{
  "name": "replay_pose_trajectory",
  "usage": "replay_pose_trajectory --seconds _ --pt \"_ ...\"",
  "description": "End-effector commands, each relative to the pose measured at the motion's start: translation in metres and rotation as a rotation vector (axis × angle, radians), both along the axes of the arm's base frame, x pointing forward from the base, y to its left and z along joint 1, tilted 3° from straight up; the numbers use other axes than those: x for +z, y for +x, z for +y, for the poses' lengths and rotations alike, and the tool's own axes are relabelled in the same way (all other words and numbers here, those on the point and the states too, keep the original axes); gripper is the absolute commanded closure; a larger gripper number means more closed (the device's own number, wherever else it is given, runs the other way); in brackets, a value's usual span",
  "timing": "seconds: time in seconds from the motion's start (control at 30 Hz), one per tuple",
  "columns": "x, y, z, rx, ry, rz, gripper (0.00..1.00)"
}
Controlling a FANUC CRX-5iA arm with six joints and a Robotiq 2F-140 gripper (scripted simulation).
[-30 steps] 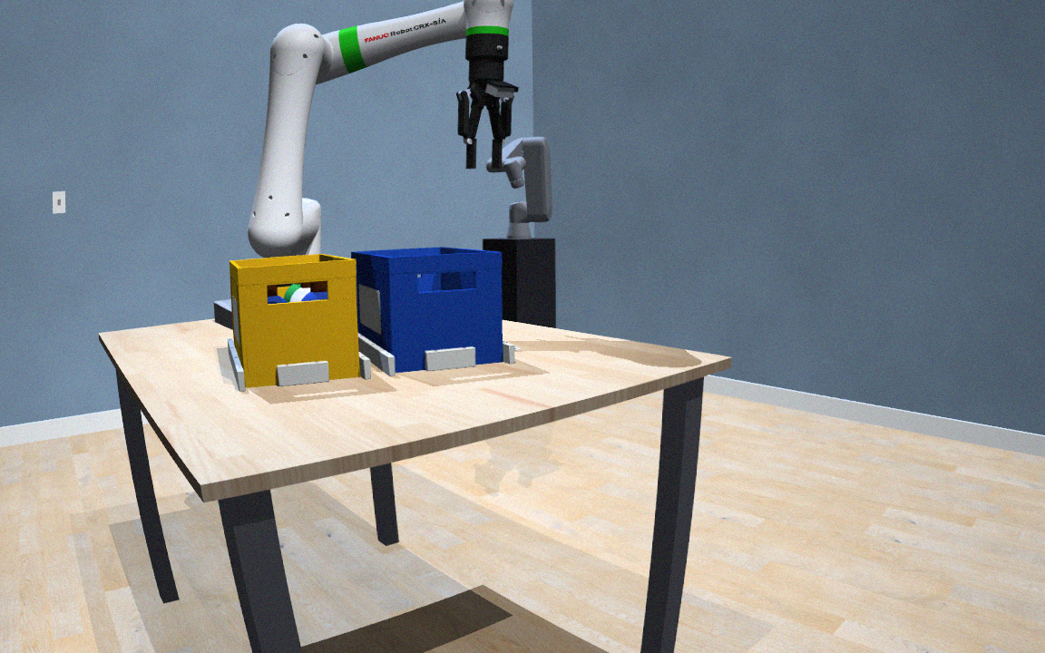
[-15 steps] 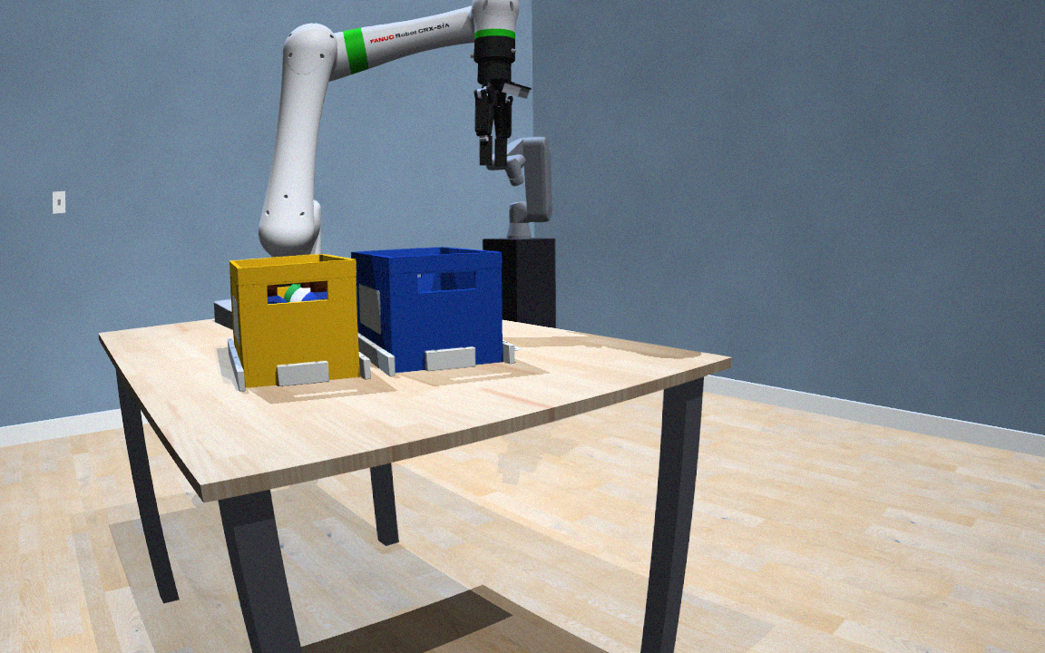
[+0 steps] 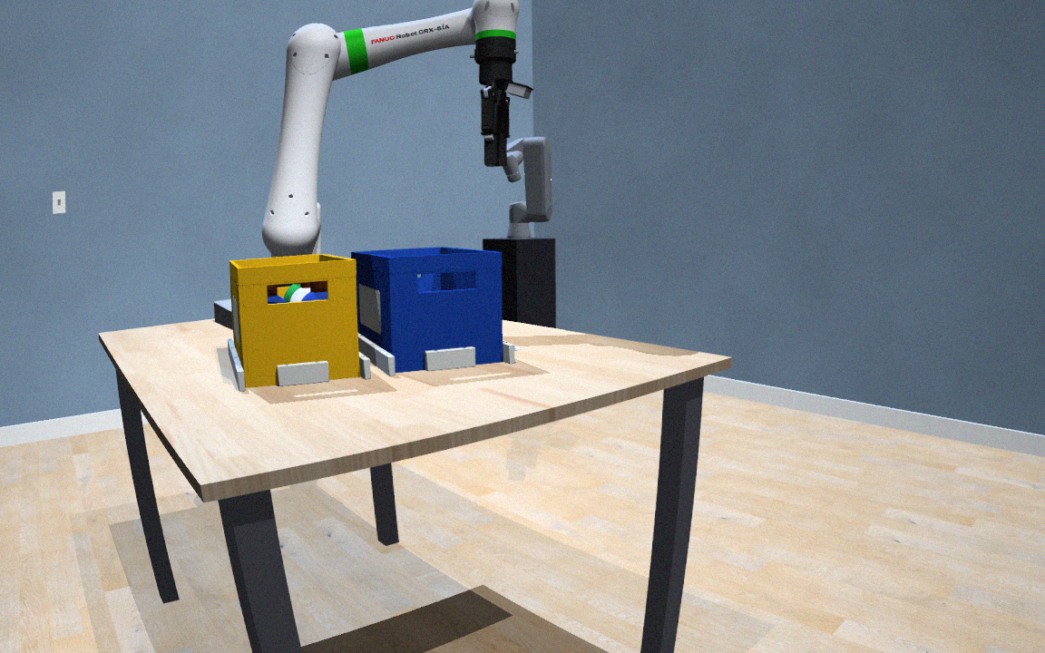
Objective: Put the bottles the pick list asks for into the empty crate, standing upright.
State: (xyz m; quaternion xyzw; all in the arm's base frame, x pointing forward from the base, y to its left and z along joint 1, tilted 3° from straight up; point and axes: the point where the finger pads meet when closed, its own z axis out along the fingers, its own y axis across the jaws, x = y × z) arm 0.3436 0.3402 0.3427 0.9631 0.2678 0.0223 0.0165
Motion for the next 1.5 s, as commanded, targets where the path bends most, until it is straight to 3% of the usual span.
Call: replay_pose_trajectory --seconds 0.0,0.23,1.07,1.3,1.47 --pt "0.001 0.000 0.000 0.000 0.001 -0.002 0.56" --pt "0.001 0.000 0.000 0.000 0.001 -0.002 0.56" --pt "-0.041 0.080 -0.071 -0.765 0.041 -0.016 0.56" --pt "-0.051 0.097 -0.087 -0.915 0.049 -0.019 0.56" --pt "-0.060 0.115 -0.102 -0.915 0.049 -0.019 0.56"
